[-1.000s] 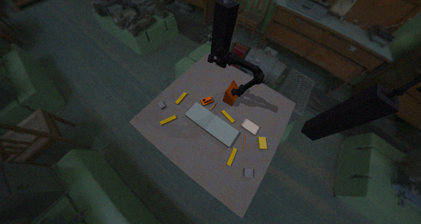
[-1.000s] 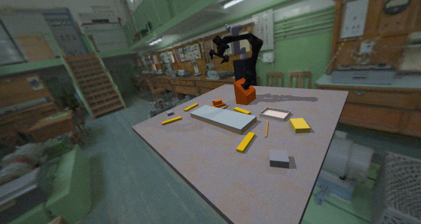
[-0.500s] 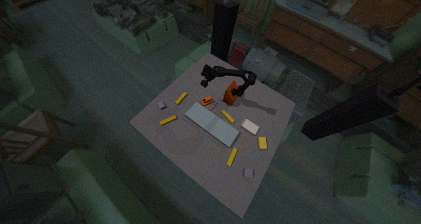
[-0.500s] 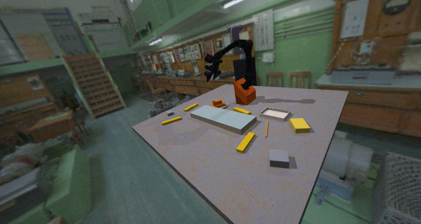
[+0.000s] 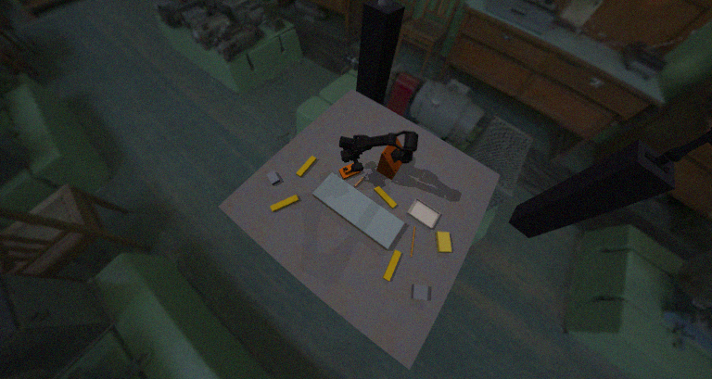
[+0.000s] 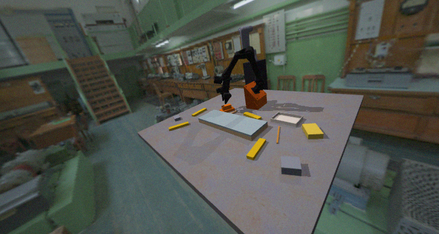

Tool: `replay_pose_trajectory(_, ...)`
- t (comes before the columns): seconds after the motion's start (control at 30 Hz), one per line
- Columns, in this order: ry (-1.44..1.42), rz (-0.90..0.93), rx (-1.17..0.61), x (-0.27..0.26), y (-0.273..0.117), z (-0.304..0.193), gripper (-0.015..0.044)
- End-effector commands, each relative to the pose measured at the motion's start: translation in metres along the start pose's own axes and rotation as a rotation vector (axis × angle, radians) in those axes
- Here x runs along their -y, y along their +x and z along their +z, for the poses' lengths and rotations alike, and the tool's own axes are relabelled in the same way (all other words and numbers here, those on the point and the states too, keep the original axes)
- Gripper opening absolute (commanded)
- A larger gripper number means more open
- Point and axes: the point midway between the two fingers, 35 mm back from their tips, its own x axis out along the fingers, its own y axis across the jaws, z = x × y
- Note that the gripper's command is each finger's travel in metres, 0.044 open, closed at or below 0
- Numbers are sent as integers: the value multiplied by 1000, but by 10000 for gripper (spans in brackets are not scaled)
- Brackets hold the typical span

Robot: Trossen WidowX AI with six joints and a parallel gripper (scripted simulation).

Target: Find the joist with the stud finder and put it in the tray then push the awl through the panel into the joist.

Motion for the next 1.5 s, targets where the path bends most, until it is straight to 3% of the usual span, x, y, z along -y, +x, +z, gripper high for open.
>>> replay_pose_trajectory(0.0,-100,43,-8,-9,12,-7,440)
replay_pose_trajectory(0.6,-100,42,-8,0,12,-8,440)
replay_pose_trajectory(1.47,-100,44,-9,-1,53,-19,440)
